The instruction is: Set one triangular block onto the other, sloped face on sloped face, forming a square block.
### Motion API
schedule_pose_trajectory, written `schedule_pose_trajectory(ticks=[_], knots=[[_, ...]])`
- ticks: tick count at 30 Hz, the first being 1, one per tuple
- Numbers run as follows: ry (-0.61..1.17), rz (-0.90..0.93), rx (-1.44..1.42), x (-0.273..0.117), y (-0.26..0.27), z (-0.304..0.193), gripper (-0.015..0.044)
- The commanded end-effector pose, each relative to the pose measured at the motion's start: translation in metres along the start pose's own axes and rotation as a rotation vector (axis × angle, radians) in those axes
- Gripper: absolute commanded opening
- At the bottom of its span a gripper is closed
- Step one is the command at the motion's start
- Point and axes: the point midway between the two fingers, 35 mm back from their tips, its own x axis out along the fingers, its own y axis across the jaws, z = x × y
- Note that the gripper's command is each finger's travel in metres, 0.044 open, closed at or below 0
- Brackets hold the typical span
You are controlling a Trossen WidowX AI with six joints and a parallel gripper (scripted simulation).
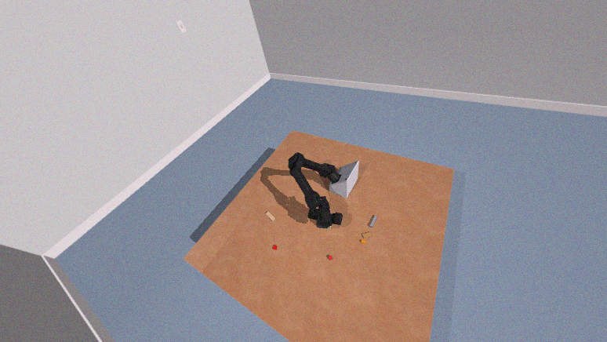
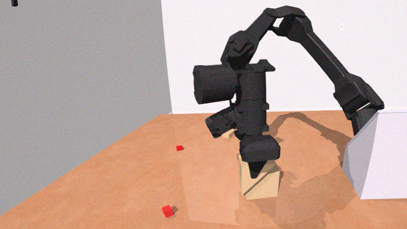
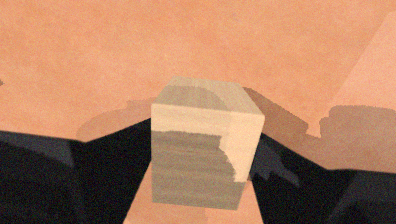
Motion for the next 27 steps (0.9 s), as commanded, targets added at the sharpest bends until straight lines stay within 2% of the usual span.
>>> schedule_pose_trajectory(ticks=[1, 27], knots=[[0.004, -0.006, -0.009, 0.0041, -0.0005, -0.0032, 0.0], [0.004, -0.007, -0.011, 0.0134, -0.0003, -0.0069, 0.0]])
